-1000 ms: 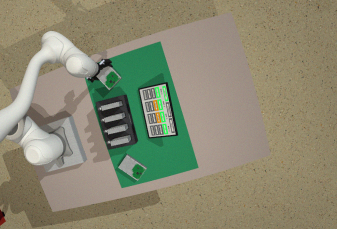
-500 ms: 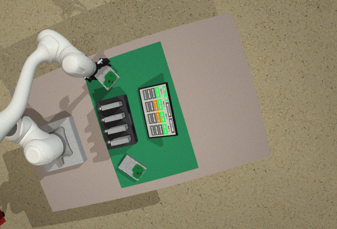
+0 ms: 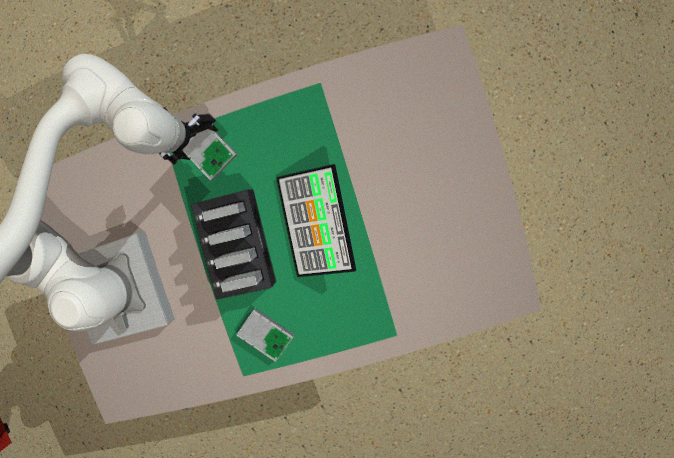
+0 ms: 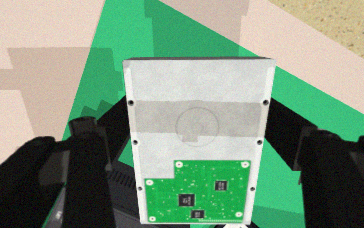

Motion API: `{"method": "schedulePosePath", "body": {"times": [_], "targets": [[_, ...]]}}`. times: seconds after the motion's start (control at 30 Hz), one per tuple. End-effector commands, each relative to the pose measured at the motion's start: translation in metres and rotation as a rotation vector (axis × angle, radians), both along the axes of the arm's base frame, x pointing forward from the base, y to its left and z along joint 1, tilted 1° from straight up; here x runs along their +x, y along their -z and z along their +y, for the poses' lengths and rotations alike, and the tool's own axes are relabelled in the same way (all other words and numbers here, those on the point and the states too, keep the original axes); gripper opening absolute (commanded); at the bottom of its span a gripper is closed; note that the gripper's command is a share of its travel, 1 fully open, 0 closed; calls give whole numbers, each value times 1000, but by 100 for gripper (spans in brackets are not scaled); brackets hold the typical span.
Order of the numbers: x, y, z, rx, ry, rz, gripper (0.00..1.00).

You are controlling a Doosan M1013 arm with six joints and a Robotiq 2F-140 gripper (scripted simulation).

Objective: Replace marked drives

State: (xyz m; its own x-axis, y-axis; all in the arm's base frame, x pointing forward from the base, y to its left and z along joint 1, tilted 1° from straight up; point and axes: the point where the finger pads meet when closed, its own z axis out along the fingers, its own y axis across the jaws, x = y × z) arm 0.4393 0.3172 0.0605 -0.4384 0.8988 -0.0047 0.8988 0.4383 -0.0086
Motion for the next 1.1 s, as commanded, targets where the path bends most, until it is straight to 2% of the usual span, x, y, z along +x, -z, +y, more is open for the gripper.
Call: {"method": "schedulePosePath", "body": {"times": [0.0, 0.53, 0.6, 1.07], "targets": [[0, -11, 0, 1, 0, 0, 10], [1, -75, 1, 1, 0, 0, 10], [1, -75, 1, 1, 0, 0, 10], [1, -123, 1, 1, 0, 0, 10]]}}
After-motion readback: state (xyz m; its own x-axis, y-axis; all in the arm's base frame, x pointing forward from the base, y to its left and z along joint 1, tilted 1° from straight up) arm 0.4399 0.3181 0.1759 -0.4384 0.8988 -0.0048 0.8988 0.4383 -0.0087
